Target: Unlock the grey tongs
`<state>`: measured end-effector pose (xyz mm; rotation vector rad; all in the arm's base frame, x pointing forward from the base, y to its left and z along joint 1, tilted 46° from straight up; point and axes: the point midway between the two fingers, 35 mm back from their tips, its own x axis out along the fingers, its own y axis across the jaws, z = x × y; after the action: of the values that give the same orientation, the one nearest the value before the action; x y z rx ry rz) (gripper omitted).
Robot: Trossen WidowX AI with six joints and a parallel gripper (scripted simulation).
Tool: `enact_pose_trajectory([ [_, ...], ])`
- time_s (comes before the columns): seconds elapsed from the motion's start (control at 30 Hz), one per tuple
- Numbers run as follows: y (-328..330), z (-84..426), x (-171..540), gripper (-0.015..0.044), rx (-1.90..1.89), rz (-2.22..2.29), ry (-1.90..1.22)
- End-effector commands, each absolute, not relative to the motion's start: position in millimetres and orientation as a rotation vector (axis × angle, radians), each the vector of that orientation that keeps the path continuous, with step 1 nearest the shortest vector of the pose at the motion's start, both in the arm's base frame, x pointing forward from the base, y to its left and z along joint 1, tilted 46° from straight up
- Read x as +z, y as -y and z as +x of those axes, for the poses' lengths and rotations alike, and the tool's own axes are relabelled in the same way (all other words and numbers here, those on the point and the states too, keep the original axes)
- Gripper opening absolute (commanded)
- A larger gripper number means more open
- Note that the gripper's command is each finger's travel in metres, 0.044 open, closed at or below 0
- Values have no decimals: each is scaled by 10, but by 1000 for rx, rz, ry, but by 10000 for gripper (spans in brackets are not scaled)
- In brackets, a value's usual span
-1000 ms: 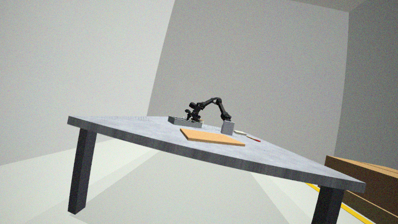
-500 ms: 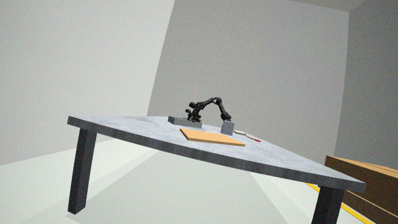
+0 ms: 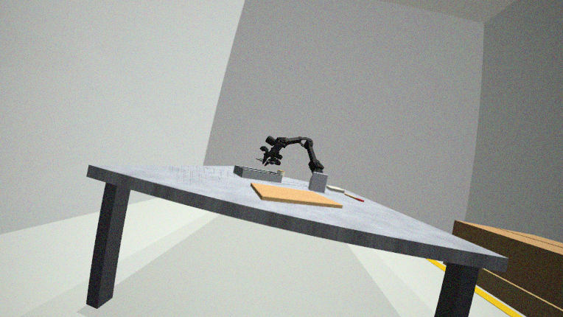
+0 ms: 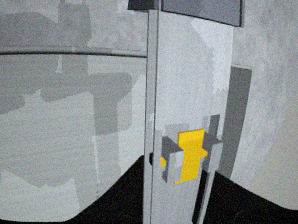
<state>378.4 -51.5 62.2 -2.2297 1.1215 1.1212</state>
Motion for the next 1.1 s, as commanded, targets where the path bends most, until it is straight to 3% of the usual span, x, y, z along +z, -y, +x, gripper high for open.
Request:
enact_pose_trajectory([
  [0.0,487,3806,667,-150,1105,-2231,-1119],
  [1.07,517,3794,623,-150,1274,-2010,-1646],
])
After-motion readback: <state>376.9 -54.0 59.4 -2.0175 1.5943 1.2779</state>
